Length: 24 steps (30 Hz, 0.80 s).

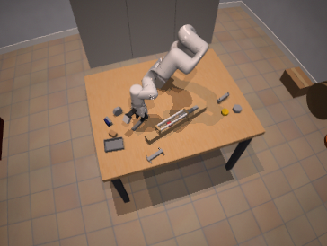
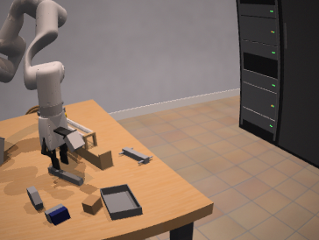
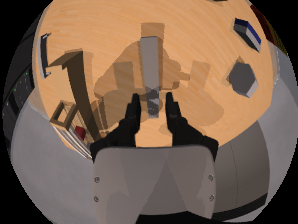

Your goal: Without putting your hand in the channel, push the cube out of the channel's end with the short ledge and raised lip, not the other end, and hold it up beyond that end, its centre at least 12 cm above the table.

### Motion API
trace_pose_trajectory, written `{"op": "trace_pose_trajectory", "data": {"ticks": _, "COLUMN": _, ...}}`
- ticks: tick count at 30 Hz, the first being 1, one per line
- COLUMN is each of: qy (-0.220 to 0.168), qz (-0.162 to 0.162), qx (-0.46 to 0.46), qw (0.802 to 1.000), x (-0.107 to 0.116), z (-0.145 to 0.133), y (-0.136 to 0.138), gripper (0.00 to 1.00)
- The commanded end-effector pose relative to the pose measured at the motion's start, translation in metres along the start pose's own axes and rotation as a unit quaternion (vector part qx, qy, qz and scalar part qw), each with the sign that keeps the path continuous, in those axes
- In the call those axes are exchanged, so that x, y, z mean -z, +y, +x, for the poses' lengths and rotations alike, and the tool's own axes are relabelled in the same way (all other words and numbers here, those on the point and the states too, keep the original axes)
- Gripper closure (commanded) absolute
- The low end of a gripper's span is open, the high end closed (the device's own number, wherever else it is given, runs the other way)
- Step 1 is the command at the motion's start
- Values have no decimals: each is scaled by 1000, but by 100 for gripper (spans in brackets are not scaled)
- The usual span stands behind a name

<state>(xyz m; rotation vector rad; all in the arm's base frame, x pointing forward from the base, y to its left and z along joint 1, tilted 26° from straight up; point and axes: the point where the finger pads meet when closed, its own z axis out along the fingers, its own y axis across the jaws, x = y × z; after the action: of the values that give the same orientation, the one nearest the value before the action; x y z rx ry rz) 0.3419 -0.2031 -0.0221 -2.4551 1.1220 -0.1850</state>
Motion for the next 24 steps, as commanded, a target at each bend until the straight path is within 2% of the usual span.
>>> {"op": "trace_pose_trajectory", "data": {"ticks": 1, "qy": 5, "qz": 3, "qx": 2, "qw": 1000, "x": -14, "z": 6, "y": -2, "gripper": 62}}
{"op": "trace_pose_trajectory", "data": {"ticks": 8, "qy": 5, "qz": 3, "qx": 2, "qw": 1000, "x": -17, "z": 6, "y": -2, "gripper": 62}}
{"op": "trace_pose_trajectory", "data": {"ticks": 18, "qy": 5, "qz": 3, "qx": 2, "qw": 1000, "x": -37, "z": 6, "y": -2, "gripper": 62}}
{"op": "trace_pose_trajectory", "data": {"ticks": 24, "qy": 5, "qz": 3, "qx": 2, "qw": 1000, "x": -39, "z": 6, "y": -2, "gripper": 62}}
